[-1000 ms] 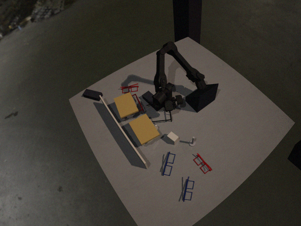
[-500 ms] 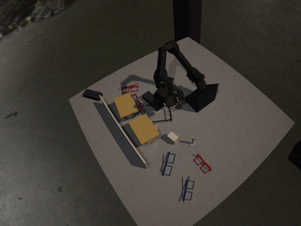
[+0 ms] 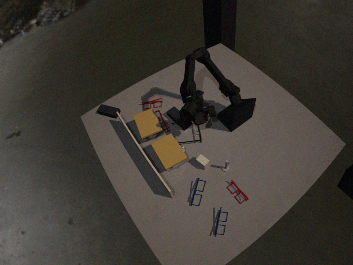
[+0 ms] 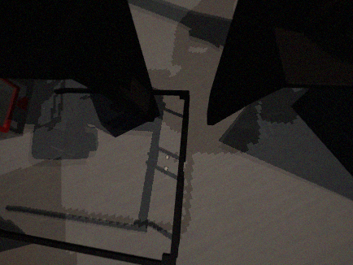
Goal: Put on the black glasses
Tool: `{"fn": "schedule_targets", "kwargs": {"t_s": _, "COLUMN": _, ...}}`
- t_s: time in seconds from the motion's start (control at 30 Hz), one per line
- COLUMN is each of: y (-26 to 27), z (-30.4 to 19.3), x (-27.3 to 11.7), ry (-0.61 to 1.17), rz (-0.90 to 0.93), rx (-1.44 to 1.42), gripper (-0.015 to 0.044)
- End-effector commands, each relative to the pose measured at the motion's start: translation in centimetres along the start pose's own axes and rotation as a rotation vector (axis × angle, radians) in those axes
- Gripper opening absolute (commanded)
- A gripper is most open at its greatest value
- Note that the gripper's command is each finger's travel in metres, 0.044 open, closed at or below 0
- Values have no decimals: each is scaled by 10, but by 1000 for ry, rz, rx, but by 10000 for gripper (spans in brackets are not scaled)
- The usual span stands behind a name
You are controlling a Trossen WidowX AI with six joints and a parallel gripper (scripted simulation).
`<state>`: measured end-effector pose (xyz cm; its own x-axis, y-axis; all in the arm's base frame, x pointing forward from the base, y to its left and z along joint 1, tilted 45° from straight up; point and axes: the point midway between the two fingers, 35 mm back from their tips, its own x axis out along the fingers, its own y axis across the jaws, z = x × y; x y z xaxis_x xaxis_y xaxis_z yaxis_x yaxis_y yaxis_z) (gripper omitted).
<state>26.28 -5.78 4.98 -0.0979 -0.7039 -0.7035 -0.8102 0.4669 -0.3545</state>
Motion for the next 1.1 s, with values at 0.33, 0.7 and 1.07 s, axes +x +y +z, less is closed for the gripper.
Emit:
{"fn": "schedule_targets", "kwargs": {"t_s": 0.33, "y": 0, "z": 0, "x": -1, "ry": -3, "rz": 7, "rx": 8, "gripper": 140}}
{"fn": "schedule_targets", "kwargs": {"t_s": 0.7, "y": 0, "z": 1, "x": 17, "ry": -5, "rz": 7, "rx": 7, "gripper": 140}}
{"fn": "schedule_targets", "kwargs": {"t_s": 1.07, "y": 0, "z": 2, "x": 35, "ry": -4, "rz": 7, "rx": 8, "gripper": 140}}
